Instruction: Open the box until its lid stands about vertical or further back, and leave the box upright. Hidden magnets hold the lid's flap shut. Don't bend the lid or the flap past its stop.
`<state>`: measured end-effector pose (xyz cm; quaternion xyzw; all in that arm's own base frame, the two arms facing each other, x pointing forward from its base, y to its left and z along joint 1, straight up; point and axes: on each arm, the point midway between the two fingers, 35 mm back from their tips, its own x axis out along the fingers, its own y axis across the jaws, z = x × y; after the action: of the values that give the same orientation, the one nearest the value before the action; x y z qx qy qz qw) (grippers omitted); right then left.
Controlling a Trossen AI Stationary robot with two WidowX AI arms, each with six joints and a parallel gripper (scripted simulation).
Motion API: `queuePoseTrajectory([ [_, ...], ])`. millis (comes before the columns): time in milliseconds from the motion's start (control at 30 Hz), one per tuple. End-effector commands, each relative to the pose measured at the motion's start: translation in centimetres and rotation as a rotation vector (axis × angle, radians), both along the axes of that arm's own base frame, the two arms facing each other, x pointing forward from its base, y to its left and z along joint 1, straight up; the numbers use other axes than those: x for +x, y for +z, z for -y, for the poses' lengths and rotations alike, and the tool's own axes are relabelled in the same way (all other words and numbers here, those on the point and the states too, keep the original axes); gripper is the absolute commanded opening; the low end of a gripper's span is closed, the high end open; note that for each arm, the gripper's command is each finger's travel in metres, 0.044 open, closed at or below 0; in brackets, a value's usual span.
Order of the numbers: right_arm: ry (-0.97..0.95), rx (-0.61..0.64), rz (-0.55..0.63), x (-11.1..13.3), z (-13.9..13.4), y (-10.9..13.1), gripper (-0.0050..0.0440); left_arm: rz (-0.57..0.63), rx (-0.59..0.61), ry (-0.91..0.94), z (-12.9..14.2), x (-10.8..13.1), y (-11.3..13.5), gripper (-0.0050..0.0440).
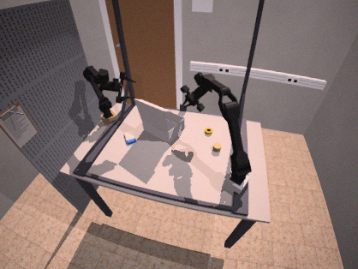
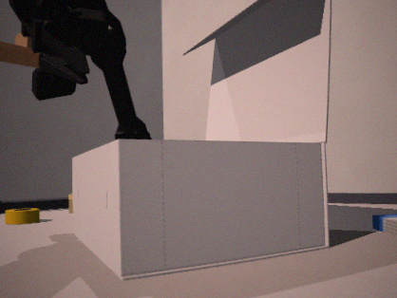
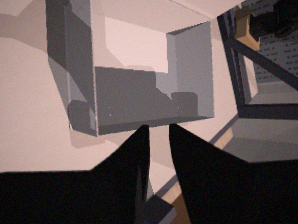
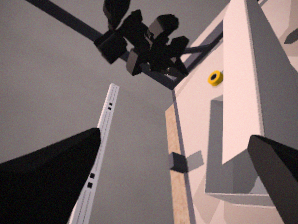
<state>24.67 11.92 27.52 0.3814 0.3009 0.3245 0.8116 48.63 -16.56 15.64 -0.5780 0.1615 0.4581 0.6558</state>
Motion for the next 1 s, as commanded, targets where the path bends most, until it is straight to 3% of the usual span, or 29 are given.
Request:
queuePoseTrajectory([
  [0,0.0,0.0,0.016,0.3,-0.3,2.0,0.044,0.02,-0.01,-0.001,0.0,0.0,1.0,0.006],
  [67,0.0,0.0,0.016,0.3,-0.4,2.1,0.044,0.011,-0.023,-0.003,-1.1,-0.1,1.2,0.006],
  [433,-0.001,0.002,0.016,0.7,-1.0,4.9,0.044,-0.033,-0.176,-0.057,-13.4,-3.3,1.9,0.006],
  [500,-0.001,0.002,0.016,0.7,-1.0,4.9,0.044,-0.033,-0.176,-0.057,-13.4,-3.3,1.9,0.006],
  [733,-0.001,0.003,0.016,0.8,-1.4,6.6,0.044,-0.002,-0.244,-0.123,-19.5,-8.0,0.9,0.006],
  [967,-0.001,0.005,0.017,0.9,-1.8,8.3,0.044,0.075,-0.269,-0.203,-23.5,-13.7,-0.7,0.006],
])
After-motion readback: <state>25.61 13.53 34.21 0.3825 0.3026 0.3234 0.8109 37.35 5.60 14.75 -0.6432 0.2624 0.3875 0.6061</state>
